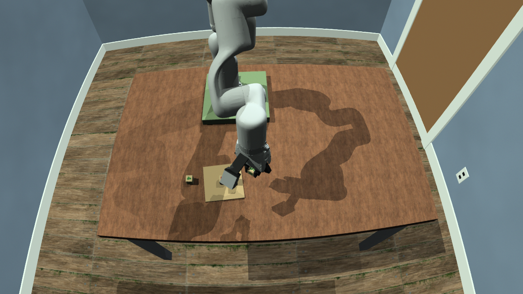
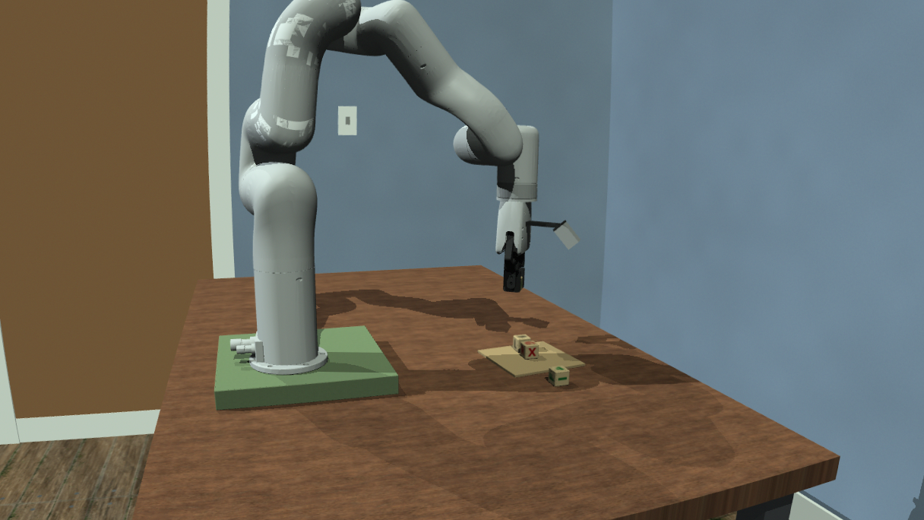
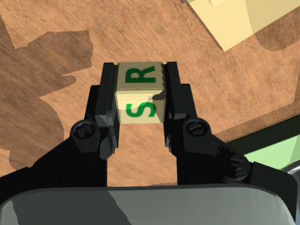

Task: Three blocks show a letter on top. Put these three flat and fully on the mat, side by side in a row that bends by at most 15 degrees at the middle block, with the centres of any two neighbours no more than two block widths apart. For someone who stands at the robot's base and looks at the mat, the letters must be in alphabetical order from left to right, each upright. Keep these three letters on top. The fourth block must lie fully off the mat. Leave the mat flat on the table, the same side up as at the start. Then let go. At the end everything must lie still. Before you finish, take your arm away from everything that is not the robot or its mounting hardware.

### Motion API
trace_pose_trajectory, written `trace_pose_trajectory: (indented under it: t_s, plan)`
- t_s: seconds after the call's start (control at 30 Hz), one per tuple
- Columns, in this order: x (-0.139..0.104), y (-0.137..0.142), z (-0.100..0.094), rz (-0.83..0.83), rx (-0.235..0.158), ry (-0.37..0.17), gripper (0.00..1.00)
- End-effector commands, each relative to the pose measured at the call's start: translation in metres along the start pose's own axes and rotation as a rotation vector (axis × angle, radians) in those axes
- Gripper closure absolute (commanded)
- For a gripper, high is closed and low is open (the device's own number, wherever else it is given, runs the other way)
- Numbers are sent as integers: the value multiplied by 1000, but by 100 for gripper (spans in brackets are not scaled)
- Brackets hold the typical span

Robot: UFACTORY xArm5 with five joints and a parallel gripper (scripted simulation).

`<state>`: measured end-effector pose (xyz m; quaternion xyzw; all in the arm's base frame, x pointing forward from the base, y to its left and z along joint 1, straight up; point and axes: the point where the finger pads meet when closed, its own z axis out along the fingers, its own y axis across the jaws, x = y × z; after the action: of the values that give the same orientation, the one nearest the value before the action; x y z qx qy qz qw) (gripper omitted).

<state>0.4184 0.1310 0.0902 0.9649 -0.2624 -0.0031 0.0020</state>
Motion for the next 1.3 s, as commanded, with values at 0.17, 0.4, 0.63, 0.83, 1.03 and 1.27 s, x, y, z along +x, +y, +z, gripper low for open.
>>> trace_pose_trajectory:
  t_s: [0.17, 0.4, 0.63, 0.83, 1.03, 1.27]
  plan:
    - [30, 37, -3, 306, 4, 2, 79]
    - [43, 59, -4, 473, 5, 2, 79]
    - [62, 95, -4, 747, 5, 1, 79]
    - [74, 123, -5, 944, 6, 1, 79]
    - [76, 129, -5, 988, 6, 1, 79]
    - [76, 129, -5, 988, 6, 1, 79]
